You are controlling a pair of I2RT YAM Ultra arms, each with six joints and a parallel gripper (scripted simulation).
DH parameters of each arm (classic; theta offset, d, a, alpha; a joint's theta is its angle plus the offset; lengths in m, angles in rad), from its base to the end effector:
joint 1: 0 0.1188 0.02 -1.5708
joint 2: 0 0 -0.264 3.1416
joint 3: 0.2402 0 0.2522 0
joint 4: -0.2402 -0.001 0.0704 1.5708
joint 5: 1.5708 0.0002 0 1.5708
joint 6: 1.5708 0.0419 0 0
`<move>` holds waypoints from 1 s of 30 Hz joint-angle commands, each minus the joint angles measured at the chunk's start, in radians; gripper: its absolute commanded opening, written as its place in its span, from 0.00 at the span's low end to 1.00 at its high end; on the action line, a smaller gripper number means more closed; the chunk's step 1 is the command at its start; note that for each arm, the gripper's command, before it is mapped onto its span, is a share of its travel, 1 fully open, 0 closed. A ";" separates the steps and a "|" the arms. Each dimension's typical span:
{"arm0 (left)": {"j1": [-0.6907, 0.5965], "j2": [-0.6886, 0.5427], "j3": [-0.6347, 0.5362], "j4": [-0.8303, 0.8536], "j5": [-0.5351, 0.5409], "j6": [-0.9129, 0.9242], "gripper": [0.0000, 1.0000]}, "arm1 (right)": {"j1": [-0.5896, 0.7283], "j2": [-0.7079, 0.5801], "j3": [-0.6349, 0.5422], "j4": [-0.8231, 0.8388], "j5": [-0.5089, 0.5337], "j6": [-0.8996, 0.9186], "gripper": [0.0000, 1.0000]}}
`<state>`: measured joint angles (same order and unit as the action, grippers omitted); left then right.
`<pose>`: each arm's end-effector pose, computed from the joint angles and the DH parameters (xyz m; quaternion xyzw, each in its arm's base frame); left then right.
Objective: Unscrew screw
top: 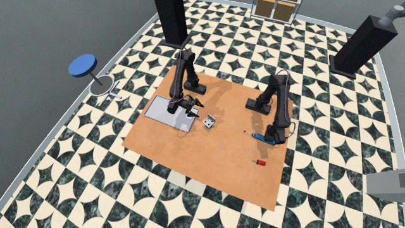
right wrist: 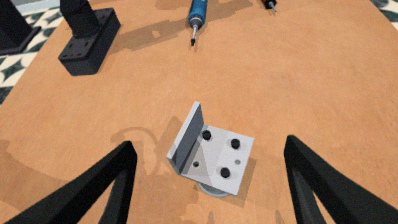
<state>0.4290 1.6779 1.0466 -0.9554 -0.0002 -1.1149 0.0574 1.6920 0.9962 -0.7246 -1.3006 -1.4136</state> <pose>0.2537 0.1171 0.1729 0.6975 -0.7165 -0.0028 0.0075 0.2876 0.0580 0.1892 -0.5662 0.5580 0.4326 0.4253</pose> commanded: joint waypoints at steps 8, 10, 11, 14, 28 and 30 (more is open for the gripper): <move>-0.010 -0.037 0.031 -0.011 0.001 0.009 0.65 | -0.020 -0.040 0.051 -0.045 0.009 0.023 0.86; -0.010 -0.037 0.031 -0.011 0.001 0.009 0.65 | -0.041 -0.044 0.063 -0.056 0.035 0.063 0.86; -0.010 -0.037 0.031 -0.011 0.001 0.009 0.65 | -0.051 -0.045 0.070 -0.063 0.049 0.082 0.86; -0.010 -0.037 0.031 -0.011 0.001 0.009 0.65 | -0.080 -0.046 0.096 -0.083 0.091 0.139 0.86; -0.010 -0.037 0.031 -0.011 0.001 0.009 0.65 | -0.159 -0.051 0.175 -0.141 0.225 0.323 0.86; -0.010 -0.037 0.031 -0.011 0.001 0.009 0.65 | -0.178 -0.054 0.191 -0.156 0.252 0.362 0.86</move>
<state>0.4290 1.6779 1.0466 -0.9554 -0.0002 -1.1149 -0.0956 1.6775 1.1351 -0.8501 -1.0824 -1.1236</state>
